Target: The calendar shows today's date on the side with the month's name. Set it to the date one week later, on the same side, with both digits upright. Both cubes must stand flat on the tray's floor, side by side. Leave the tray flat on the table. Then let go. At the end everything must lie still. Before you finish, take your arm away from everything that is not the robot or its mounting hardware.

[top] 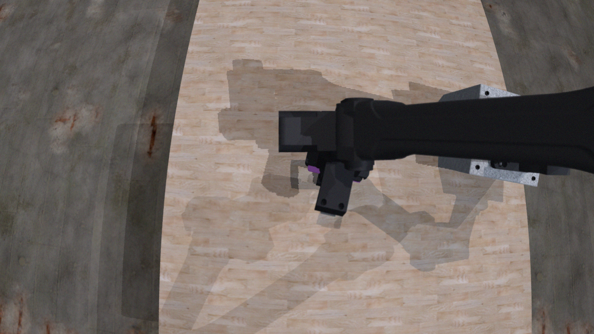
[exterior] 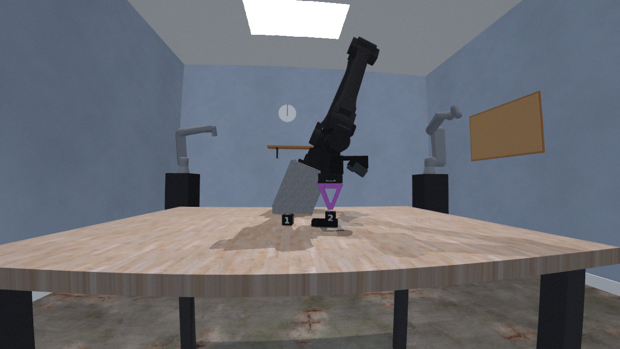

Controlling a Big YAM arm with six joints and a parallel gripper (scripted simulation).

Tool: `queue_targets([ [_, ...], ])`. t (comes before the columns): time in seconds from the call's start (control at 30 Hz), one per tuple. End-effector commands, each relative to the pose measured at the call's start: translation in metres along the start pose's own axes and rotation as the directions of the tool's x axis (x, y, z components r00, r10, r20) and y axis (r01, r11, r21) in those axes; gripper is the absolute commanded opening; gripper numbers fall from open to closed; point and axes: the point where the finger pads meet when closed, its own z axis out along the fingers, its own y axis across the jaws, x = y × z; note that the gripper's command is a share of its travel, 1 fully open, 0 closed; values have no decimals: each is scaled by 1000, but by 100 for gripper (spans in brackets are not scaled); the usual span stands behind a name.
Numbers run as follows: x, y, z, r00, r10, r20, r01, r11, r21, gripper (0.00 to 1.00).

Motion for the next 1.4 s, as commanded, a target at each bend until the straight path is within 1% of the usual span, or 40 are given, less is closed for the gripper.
queue_targets([
  [0.0, -7, -14, -2, 1000, -1, 4, 1, 1000, 17, 45],
  [0.87, -7, -14, -2, 1000, -1, 4, 1, 1000, 17, 45],
  [1.03, -8, -15, 2, 1000, -8, 6, 8, 1000, 24, 45],
  [1.37, -7, -15, 13, 1000, -5, 5, 5, 1000, 23, 45],
])
